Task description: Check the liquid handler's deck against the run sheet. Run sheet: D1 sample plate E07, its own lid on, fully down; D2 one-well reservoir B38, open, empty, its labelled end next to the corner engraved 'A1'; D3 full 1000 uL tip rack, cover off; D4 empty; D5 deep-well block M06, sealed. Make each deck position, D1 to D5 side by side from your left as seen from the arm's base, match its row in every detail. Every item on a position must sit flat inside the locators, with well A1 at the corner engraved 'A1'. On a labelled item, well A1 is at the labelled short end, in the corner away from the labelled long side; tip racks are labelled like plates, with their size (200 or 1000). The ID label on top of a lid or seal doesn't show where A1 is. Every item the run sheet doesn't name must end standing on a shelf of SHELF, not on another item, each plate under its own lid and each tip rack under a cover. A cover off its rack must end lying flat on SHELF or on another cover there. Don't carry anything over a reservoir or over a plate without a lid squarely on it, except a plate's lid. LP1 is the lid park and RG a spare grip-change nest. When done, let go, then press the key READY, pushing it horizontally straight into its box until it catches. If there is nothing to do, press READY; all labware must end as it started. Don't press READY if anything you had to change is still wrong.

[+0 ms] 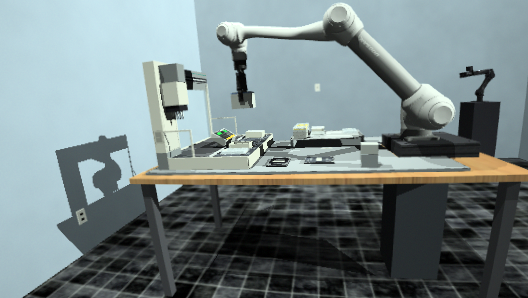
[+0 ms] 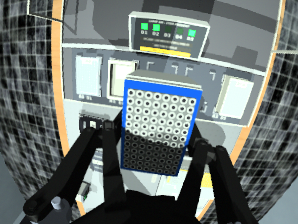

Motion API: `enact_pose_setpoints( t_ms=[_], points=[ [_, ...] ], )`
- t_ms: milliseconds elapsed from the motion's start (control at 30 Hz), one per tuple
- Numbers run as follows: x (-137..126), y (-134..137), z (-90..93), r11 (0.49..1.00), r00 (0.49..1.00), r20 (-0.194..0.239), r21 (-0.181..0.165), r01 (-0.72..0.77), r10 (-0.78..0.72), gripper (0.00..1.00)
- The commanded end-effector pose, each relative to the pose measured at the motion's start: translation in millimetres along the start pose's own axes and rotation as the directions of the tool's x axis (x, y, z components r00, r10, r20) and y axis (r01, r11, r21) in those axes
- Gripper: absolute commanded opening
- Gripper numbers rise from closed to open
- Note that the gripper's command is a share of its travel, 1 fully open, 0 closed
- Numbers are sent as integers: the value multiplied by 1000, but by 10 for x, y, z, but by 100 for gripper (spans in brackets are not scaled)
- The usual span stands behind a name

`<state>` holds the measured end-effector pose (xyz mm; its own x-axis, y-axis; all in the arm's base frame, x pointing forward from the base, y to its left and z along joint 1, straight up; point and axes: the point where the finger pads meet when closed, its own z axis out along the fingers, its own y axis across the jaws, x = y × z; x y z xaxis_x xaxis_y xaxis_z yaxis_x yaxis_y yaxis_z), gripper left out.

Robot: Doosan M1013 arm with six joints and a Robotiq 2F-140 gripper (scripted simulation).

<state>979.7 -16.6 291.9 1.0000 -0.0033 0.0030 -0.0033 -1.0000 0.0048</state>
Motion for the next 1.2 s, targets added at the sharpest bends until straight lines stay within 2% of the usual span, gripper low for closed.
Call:
enact_pose_setpoints(
  t_ms=[0,1167],
  points=[
    [2,0,19,1000,1000,-3,0,0,0,10],
    [3,0,535,1000,1000,-3,0,0,0,10]
  ],
)
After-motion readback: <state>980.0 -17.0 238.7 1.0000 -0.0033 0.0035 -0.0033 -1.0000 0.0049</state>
